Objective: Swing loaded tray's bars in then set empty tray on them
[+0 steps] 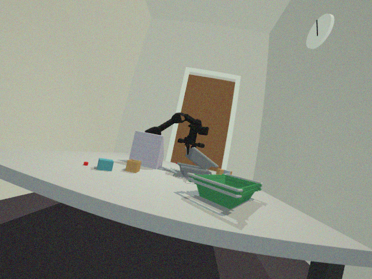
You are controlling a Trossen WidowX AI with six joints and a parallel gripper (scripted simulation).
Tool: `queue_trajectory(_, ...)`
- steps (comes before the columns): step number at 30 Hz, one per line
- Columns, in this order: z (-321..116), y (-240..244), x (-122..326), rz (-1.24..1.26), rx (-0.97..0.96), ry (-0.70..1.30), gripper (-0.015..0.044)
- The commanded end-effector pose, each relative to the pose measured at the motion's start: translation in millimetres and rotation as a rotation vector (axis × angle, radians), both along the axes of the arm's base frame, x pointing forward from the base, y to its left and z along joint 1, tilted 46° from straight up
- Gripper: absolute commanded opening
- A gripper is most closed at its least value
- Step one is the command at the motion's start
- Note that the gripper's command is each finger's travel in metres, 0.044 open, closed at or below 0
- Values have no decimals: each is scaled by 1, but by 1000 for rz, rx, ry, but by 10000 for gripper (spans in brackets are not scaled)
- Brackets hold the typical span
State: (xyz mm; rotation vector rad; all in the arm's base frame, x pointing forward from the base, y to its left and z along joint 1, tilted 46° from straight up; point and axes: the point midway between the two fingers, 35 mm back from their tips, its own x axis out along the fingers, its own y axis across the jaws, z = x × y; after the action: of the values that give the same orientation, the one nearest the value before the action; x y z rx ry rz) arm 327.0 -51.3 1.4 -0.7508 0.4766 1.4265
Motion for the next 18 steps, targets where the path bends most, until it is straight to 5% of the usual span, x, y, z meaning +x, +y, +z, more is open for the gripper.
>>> queue_trajectory(1,-4,3,1,-14,7,-5,0)
queue_trajectory(18,-12,8,-10,-14,8,-5,0)
